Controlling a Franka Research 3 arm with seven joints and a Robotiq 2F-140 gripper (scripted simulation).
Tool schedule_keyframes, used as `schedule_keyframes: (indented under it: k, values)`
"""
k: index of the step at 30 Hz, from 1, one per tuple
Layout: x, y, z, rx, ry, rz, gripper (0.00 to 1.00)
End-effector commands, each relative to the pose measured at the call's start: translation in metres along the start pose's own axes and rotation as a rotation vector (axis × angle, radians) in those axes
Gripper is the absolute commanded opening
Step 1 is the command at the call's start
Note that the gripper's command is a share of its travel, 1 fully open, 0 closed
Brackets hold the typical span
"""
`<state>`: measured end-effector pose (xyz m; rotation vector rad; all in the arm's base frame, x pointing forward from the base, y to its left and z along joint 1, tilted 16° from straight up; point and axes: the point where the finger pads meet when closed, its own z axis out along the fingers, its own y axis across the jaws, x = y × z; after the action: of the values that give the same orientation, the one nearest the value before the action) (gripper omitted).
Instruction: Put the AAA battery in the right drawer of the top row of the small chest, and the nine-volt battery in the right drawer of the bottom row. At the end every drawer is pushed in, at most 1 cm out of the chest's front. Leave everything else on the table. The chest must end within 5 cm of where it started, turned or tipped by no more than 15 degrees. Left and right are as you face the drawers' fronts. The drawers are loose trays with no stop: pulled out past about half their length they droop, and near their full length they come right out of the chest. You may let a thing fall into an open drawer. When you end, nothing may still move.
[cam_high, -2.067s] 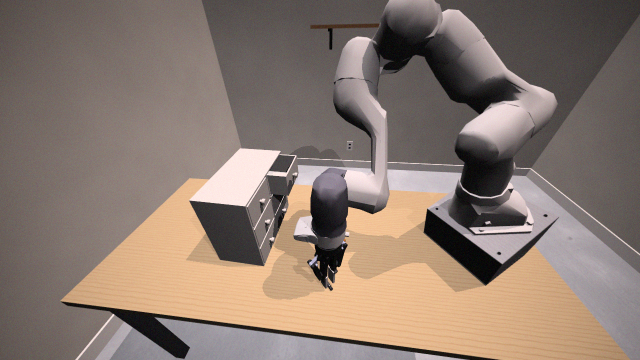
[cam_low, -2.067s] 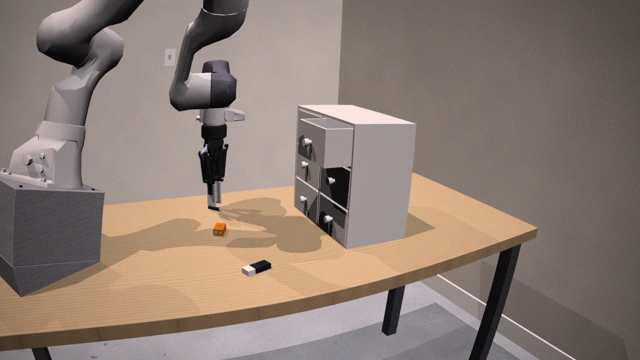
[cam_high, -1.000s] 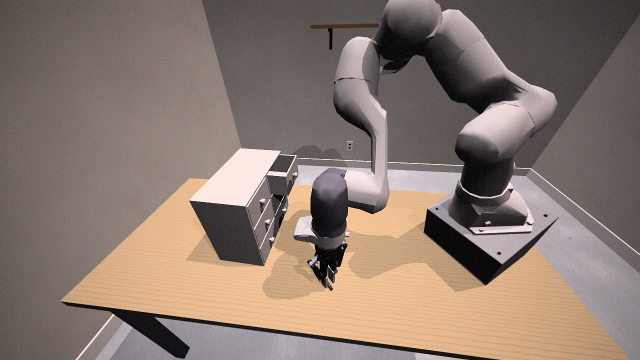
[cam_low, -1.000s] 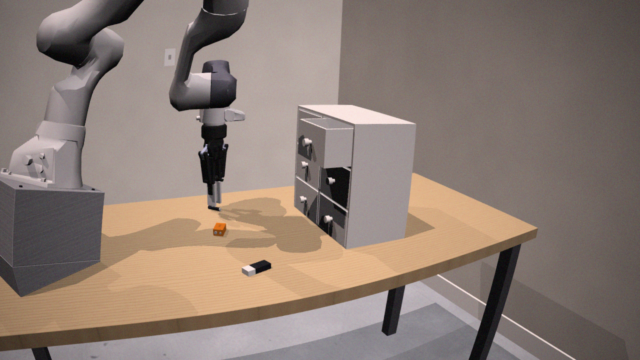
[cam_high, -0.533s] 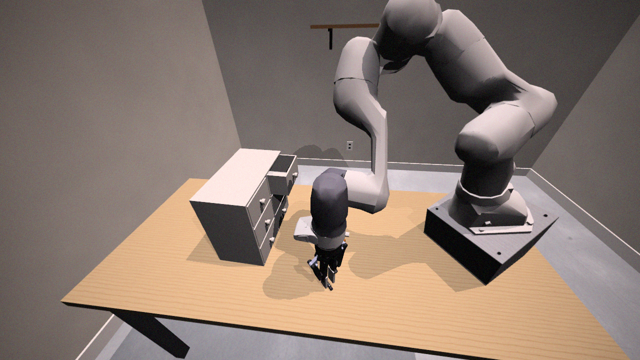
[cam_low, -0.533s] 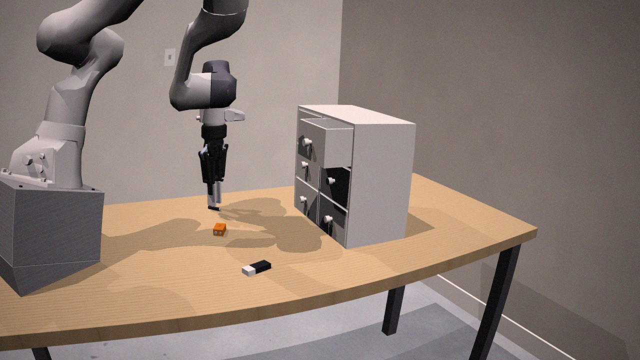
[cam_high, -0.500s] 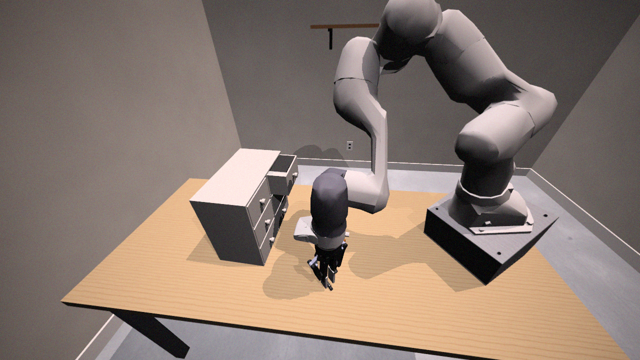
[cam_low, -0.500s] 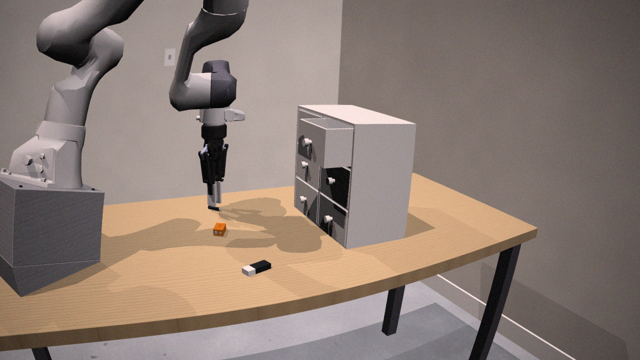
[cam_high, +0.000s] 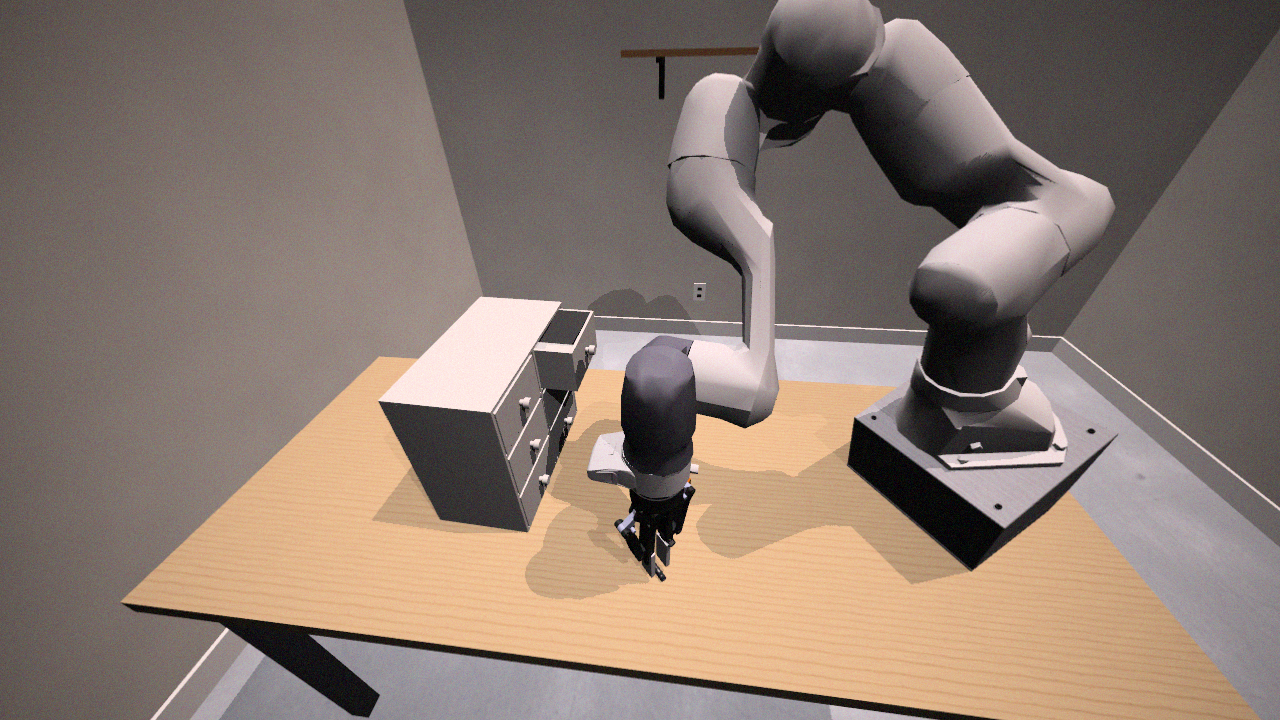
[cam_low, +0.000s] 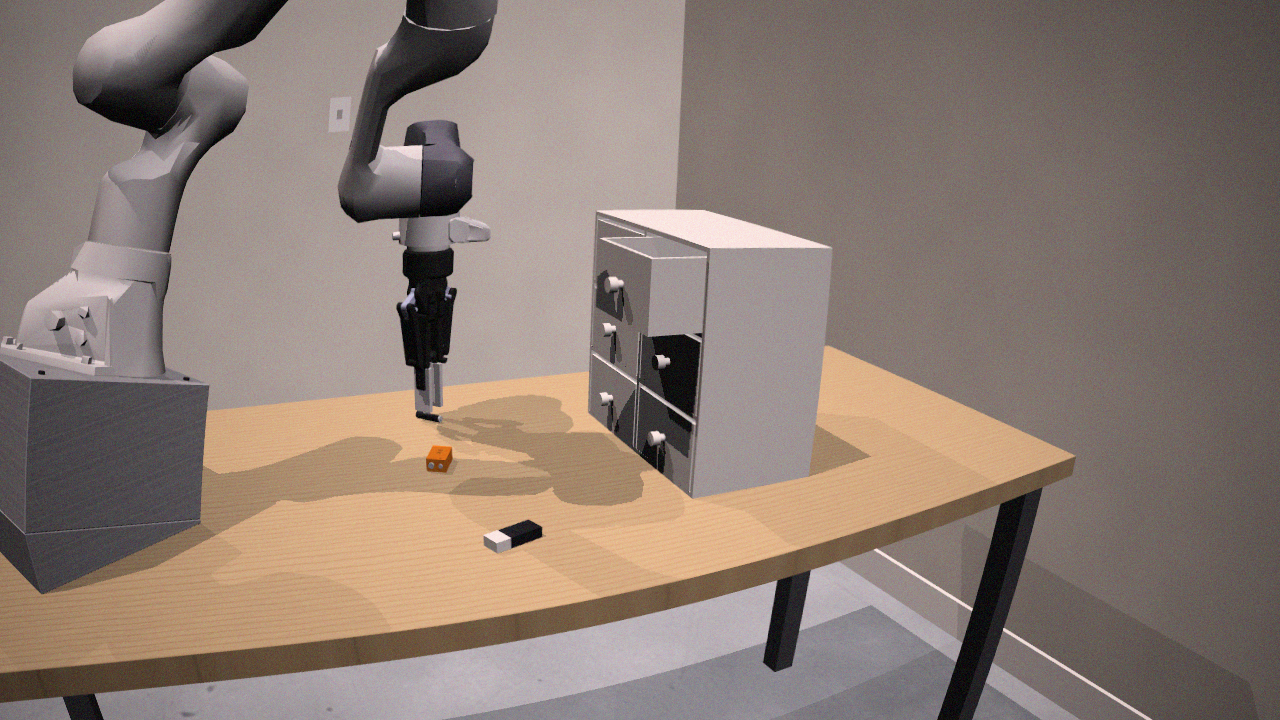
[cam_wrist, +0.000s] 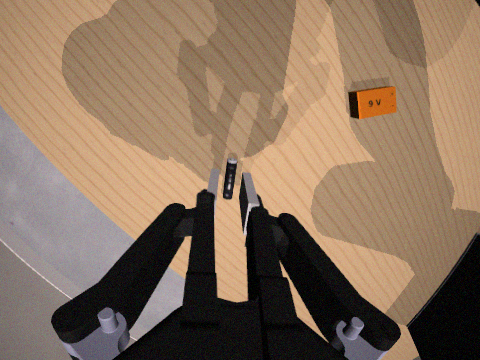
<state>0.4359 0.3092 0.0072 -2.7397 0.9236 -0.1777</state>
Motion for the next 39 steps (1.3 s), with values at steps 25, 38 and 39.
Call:
schedule_keyframes:
  k: [25, 38, 39]
  values:
    - [-0.001, 0.000, 0.018, 0.002, -0.002, 0.002, 0.15]
    - [-0.001, 0.000, 0.018, 0.002, -0.002, 0.002, 0.15]
    - [-0.001, 0.000, 0.018, 0.002, -0.002, 0.002, 0.15]
